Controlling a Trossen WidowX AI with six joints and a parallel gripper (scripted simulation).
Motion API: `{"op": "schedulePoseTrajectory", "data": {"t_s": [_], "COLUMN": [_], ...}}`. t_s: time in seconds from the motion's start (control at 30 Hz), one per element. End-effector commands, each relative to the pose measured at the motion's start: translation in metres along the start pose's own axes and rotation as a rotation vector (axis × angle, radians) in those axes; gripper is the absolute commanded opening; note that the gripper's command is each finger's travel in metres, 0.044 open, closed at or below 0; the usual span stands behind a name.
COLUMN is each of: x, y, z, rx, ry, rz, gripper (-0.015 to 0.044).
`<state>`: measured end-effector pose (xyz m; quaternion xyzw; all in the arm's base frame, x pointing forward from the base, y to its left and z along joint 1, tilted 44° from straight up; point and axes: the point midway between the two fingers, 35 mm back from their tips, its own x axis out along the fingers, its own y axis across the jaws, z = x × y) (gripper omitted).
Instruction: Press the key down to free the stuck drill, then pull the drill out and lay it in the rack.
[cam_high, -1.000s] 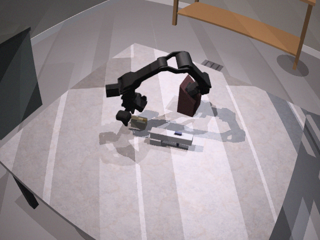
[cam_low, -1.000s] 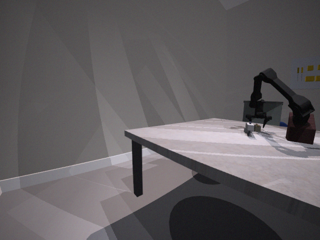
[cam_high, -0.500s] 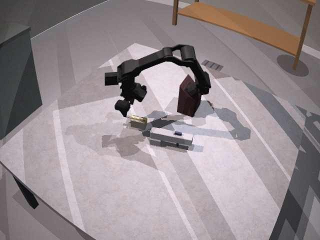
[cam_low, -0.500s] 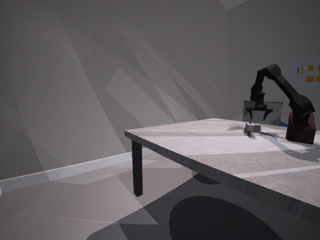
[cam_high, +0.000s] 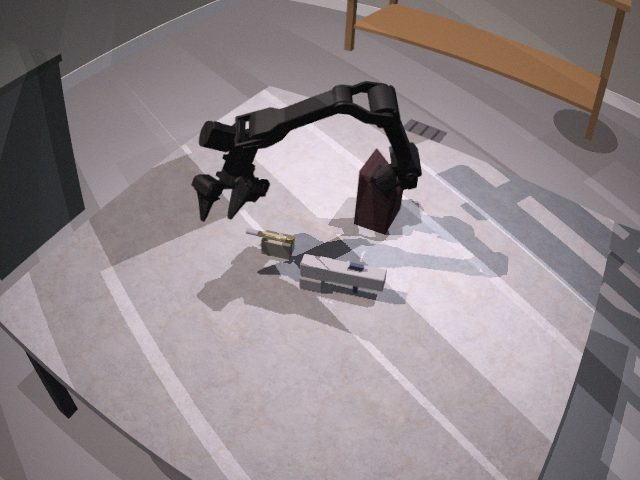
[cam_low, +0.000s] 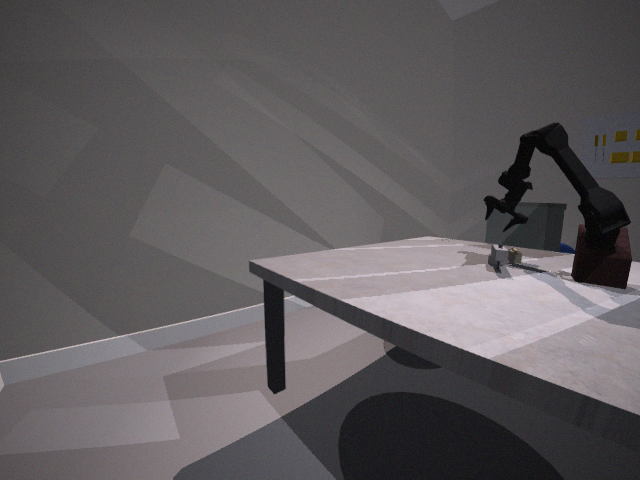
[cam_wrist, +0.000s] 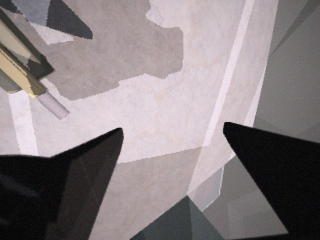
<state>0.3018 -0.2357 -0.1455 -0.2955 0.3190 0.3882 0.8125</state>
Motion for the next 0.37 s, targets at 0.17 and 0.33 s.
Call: {"op": "schedulePoseTrajectory", "data": {"t_s": [0.17,0.33], "x": [-0.068,-0.098], "y": [-0.098,-0.115], "z": [0.014,0.028], "rx": [0.414,0.489], "ry": [-0.295,-0.447], "rz": [-0.482,-0.539], "gripper": [0.0440,0.0440]}}
